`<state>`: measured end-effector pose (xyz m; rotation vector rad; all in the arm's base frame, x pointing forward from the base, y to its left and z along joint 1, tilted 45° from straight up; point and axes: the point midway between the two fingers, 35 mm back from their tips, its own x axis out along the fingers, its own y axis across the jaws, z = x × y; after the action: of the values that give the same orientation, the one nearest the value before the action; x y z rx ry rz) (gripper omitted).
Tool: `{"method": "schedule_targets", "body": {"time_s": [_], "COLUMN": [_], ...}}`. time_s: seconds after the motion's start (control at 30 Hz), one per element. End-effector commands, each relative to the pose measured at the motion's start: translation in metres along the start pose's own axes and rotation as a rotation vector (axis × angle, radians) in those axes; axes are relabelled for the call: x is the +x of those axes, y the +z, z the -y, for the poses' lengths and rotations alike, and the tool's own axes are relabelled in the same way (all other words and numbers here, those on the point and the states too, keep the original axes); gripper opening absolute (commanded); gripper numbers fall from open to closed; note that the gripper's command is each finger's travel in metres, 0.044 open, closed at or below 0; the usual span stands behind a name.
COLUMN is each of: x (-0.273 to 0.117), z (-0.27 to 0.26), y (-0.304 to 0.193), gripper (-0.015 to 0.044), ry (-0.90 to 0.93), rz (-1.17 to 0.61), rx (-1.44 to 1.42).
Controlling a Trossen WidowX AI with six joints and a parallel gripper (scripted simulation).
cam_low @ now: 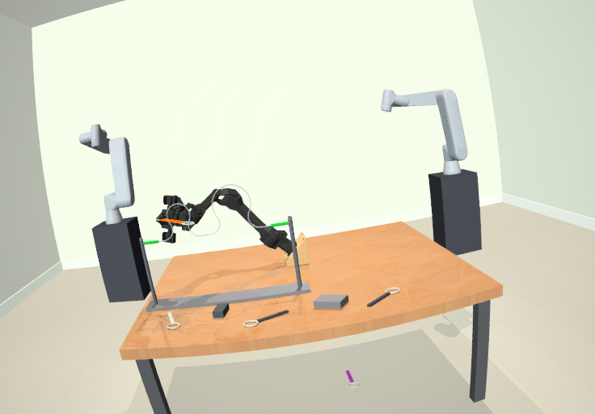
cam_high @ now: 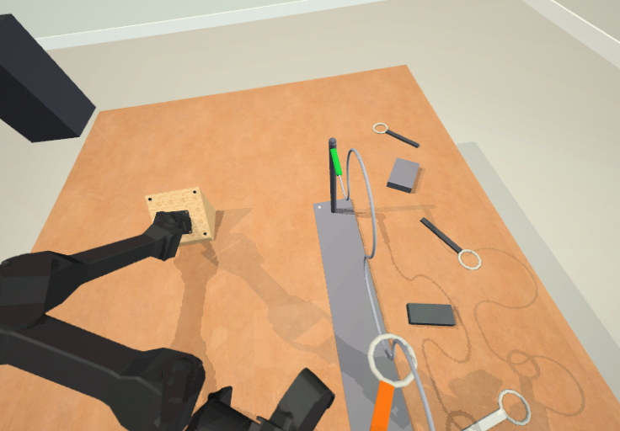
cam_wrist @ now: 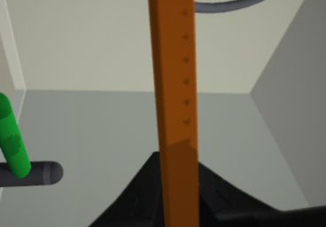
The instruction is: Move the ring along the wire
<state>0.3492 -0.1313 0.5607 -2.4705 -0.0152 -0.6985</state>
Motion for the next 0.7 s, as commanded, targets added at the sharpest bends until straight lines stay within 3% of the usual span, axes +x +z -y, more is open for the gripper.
{"method": "schedule_targets", "body": {"time_s": [0.0,0.67], "x": [-0.001,-0.016], "z": [-0.015,-0.078], "y": [0.003,0.02], "gripper": [-0.015,-0.015], "ry": [0.039,0.243], "rz": [-0.002,-0.043], "rx": [0.06,0.438]}}
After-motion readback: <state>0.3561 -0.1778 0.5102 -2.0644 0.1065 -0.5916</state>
